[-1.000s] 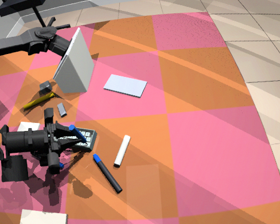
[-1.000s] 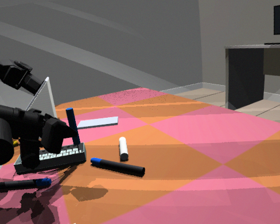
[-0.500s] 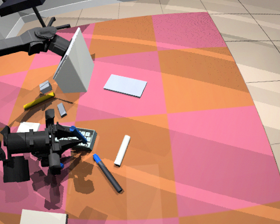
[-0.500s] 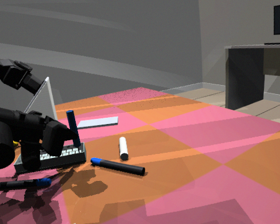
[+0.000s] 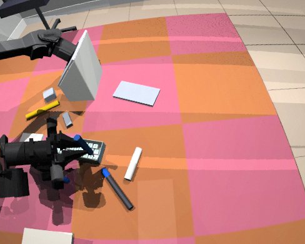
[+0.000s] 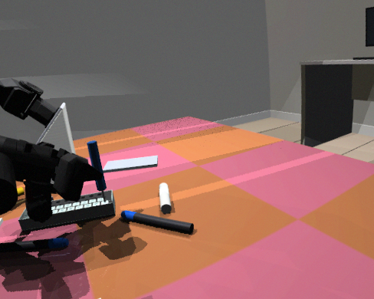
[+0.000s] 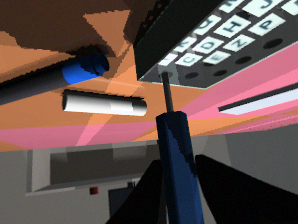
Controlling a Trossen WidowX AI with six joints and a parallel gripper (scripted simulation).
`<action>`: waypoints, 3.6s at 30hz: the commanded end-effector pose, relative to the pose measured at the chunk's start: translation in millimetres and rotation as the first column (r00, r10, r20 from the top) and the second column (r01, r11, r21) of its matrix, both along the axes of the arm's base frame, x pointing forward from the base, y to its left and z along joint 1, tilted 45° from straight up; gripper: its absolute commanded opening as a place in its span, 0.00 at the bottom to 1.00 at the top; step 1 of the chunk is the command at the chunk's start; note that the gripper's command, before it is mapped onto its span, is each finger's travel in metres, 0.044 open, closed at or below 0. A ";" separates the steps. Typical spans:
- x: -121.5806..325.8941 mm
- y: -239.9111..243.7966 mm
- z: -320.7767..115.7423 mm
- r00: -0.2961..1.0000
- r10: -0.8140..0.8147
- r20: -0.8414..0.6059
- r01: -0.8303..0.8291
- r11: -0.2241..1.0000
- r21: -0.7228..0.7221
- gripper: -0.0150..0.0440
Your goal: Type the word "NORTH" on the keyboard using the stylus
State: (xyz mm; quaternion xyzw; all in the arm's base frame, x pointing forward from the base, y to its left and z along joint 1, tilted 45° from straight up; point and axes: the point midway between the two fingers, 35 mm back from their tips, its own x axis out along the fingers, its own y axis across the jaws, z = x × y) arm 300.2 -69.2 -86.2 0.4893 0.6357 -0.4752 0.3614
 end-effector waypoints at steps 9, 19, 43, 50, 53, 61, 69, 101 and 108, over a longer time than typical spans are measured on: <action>4.7 16.2 16.4 1.000 0.011 0.008 -0.011 1.000 -0.004 0.39; -6.9 8.5 28.0 1.000 0.005 0.004 -0.005 1.000 -0.002 0.25; -28.1 -16.5 26.6 1.000 -0.004 -0.002 0.004 1.000 0.001 0.39; -28.1 -16.5 26.6 1.000 -0.004 -0.002 0.004 1.000 0.001 0.39; -28.1 -16.5 26.6 1.000 -0.004 -0.002 0.004 1.000 0.001 0.39; -29.1 -16.9 26.5 1.000 -0.004 -0.002 0.004 1.000 0.001 0.39; -29.6 -19.5 23.9 1.000 -0.004 -0.002 0.004 1.000 0.001 0.39; -31.3 -27.6 15.7 1.000 -0.004 -0.002 0.004 1.000 0.000 0.39; -31.7 -29.5 13.7 1.000 -0.004 -0.002 0.004 1.000 0.000 0.39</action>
